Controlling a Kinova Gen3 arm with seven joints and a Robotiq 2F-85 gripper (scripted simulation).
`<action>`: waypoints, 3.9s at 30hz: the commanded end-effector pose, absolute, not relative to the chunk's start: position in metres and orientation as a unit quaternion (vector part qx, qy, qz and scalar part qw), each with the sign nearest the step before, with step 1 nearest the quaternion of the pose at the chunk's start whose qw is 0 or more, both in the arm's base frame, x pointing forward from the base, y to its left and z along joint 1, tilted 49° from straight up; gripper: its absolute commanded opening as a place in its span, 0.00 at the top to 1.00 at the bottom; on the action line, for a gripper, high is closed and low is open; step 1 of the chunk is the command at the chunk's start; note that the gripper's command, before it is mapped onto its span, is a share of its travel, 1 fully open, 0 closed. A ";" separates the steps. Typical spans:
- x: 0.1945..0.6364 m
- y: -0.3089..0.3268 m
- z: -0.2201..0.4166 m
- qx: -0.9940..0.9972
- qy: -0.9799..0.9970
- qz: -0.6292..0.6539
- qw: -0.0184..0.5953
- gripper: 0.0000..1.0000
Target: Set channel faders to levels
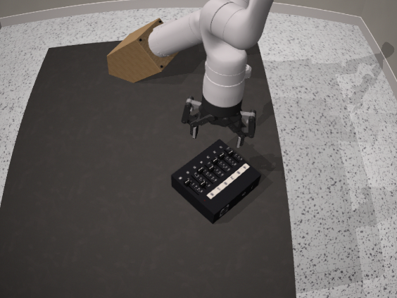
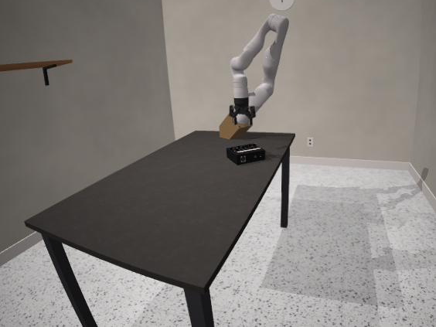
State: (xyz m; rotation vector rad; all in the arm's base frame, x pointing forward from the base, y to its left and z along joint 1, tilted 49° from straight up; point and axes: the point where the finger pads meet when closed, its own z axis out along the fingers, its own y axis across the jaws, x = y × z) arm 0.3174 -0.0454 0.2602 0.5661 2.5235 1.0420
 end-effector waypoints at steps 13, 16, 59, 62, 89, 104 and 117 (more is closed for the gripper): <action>0.313 -0.036 0.235 0.367 0.844 0.385 0.073 0.00; 0.312 -0.035 0.231 0.399 0.831 0.385 0.054 0.00; 0.284 -0.028 0.163 0.871 0.371 0.242 -0.211 0.00; 0.283 -0.028 0.161 0.884 0.344 0.232 -0.217 0.00; 0.279 -0.029 0.156 0.913 0.268 0.205 -0.231 0.00; 0.279 -0.029 0.156 0.913 0.268 0.205 -0.231 0.00; 0.279 -0.029 0.156 0.913 0.268 0.205 -0.231 0.00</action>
